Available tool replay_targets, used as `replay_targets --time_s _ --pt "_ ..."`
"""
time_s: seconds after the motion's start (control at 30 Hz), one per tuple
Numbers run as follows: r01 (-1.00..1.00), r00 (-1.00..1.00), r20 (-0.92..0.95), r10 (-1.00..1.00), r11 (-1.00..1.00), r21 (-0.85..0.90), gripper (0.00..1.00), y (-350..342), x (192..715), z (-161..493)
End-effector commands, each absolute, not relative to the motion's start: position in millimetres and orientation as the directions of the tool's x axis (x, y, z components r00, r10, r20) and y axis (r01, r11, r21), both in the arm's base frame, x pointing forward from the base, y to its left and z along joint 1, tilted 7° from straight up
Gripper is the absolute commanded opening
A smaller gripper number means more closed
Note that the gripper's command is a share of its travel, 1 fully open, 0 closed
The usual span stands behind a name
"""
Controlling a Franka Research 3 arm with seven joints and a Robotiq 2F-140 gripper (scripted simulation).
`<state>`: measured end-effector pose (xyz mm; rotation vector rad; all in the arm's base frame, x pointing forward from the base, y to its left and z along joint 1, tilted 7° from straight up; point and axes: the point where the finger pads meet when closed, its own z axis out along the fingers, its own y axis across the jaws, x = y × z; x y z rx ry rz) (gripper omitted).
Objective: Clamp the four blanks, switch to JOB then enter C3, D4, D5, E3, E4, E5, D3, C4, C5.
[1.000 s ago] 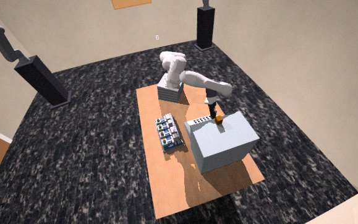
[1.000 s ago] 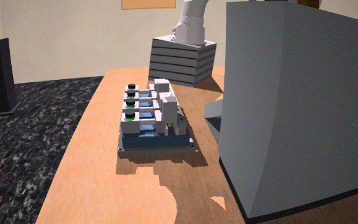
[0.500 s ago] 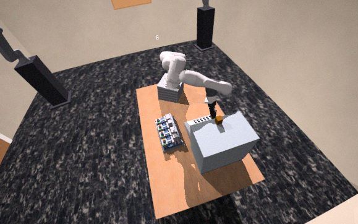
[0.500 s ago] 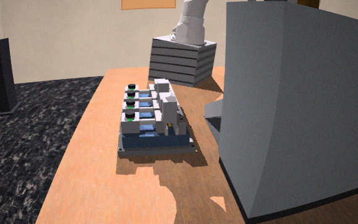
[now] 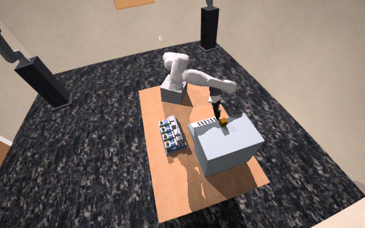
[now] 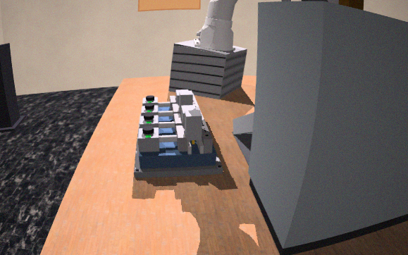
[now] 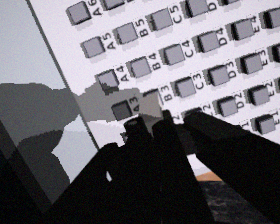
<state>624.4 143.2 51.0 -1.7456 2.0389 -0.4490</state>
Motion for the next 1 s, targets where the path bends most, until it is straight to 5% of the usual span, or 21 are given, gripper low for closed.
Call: replay_targets --time_s 0.0,0.97 --pt "-0.852 -0.134 -0.103 -0.986 0.167 -0.497 0.0 142 622 55" --pt "-0.852 -0.134 -0.103 -0.986 0.167 -0.497 0.0 108 616 53"
